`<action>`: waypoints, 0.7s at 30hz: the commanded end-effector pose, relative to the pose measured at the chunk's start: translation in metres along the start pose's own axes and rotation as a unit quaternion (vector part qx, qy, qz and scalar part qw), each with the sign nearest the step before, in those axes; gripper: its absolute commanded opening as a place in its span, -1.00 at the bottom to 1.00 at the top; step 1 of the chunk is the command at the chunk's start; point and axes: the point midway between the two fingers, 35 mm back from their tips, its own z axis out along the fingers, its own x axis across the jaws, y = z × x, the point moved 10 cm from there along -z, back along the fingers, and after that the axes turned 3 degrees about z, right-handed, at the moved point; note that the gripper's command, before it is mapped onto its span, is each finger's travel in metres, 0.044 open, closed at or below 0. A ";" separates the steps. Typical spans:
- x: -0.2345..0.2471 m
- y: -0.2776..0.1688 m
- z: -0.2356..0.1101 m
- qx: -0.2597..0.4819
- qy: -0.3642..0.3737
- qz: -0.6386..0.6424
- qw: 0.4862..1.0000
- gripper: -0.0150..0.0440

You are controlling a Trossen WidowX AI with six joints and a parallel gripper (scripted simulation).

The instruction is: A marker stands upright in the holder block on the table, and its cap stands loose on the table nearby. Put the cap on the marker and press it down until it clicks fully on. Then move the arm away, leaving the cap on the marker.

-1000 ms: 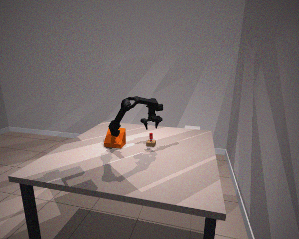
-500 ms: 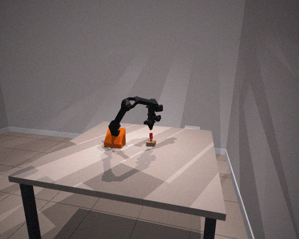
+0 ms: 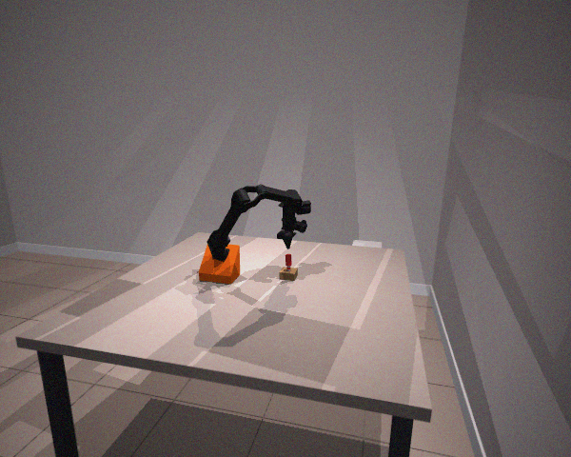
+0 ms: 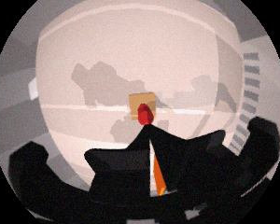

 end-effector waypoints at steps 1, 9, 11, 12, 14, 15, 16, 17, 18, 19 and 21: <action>0.000 0.000 0.003 -0.002 -0.001 -0.002 1.000 -0.49; -0.001 0.000 0.015 -0.002 -0.001 -0.002 1.000 -0.49; -0.001 0.000 0.018 -0.002 -0.001 -0.002 1.000 -0.49; -0.001 0.000 0.019 -0.002 -0.001 -0.002 1.000 -0.49; -0.001 0.000 0.022 -0.002 -0.001 -0.002 1.000 -0.49; -0.001 0.000 0.024 -0.002 -0.001 -0.002 1.000 -0.49; -0.001 0.000 0.025 -0.002 -0.001 -0.002 1.000 -0.49; -0.001 0.000 0.026 -0.002 -0.001 -0.002 1.000 -0.49; -0.001 0.000 0.028 -0.002 -0.001 -0.002 1.000 -0.49; -0.001 0.000 0.029 -0.002 -0.001 -0.002 1.000 -0.49; -0.001 0.000 0.032 -0.002 -0.001 -0.002 1.000 -0.49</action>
